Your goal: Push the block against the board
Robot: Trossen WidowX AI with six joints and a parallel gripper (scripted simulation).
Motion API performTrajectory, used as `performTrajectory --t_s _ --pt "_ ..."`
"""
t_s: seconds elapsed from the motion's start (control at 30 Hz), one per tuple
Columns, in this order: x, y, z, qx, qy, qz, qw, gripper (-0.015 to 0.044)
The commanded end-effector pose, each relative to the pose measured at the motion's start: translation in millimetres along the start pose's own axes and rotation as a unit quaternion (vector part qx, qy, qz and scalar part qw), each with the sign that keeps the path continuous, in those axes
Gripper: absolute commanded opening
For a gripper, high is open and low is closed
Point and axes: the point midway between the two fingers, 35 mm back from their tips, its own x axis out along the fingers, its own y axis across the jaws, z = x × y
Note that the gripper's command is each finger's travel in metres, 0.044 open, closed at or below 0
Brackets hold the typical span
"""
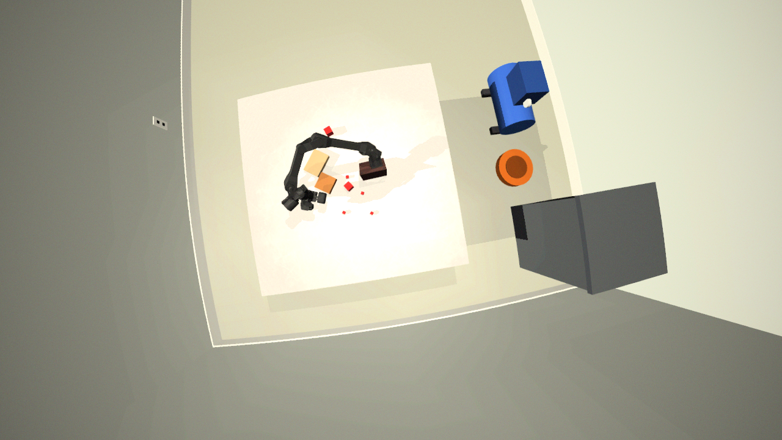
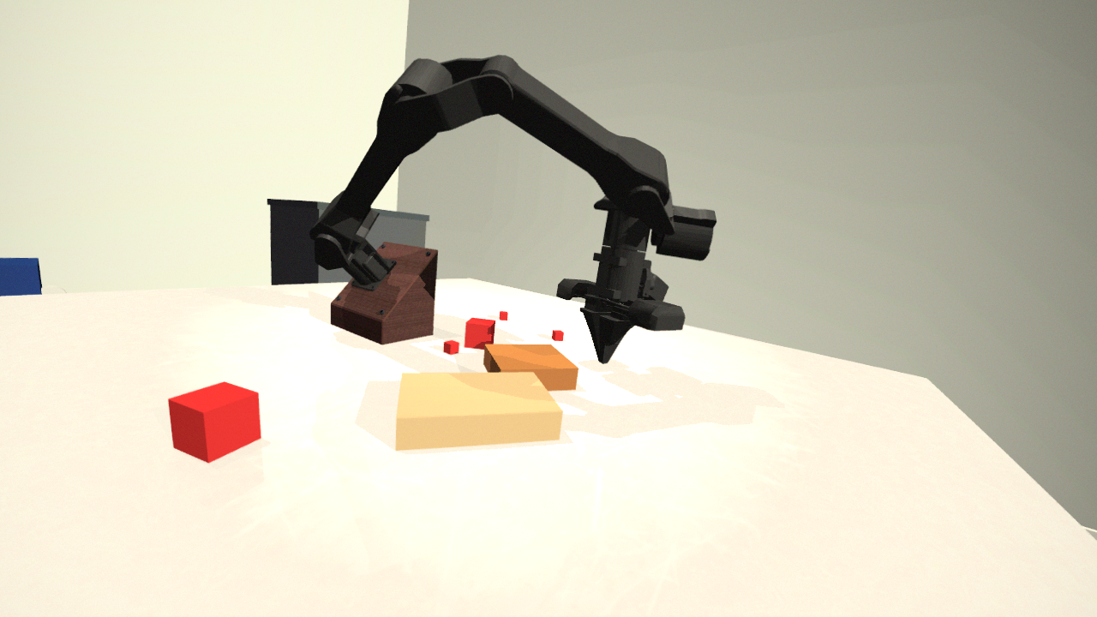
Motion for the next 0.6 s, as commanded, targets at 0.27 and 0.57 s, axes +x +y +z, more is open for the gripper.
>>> performTrajectory --t_s 0.27,0.57 --pt "-35.6 -4.4 -8.2 0.045 -0.012 -0.010 0.999 0.0000" --pt "-34.8 -8.3 -29.4 0.123 -0.012 -0.009 0.992 0.0000"
